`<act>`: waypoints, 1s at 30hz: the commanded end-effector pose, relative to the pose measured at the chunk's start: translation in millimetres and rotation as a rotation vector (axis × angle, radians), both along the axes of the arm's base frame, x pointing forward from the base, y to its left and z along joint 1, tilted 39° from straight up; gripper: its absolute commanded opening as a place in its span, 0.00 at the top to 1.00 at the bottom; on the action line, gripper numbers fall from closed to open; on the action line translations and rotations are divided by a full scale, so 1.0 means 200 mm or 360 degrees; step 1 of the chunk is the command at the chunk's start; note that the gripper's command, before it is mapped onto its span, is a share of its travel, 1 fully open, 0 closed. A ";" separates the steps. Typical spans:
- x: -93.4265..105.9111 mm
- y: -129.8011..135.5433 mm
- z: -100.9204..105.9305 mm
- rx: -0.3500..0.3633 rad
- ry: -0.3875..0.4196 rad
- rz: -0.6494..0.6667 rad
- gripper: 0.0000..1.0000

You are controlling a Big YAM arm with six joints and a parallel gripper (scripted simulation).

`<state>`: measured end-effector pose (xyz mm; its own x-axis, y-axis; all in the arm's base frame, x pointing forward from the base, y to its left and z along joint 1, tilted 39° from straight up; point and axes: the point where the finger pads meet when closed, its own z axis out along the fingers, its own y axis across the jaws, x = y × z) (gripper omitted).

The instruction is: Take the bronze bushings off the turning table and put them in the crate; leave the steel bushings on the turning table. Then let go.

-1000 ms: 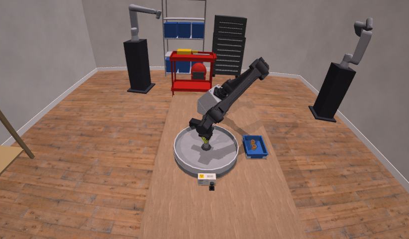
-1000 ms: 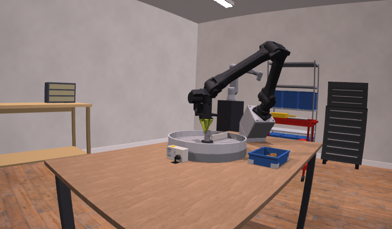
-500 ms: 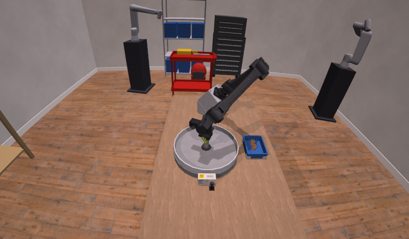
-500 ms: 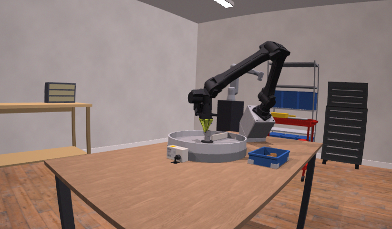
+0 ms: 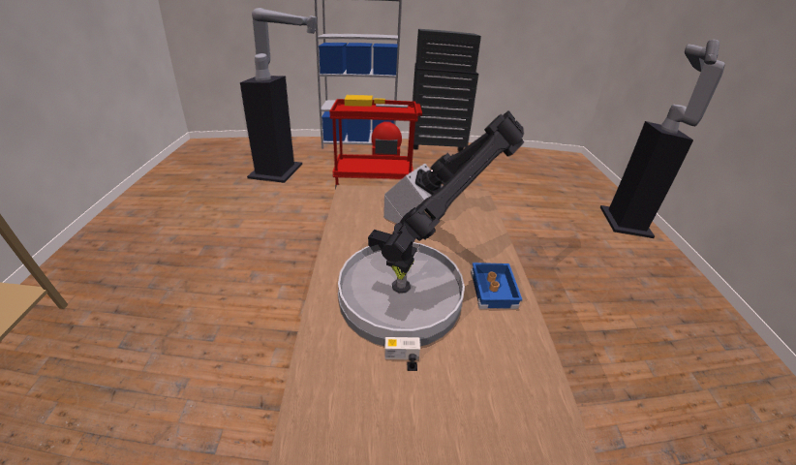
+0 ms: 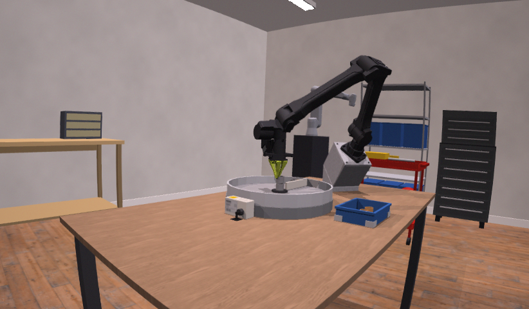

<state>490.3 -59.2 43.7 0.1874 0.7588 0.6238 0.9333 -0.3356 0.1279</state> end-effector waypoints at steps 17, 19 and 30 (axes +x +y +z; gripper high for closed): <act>0.07 -0.01 0.11 -0.0040 -0.0093 -0.0003 1.00; 0.06 0.00 0.09 -0.0037 -0.0085 -0.0001 1.00; 0.03 0.00 0.08 -0.0031 -0.0066 -0.0004 1.00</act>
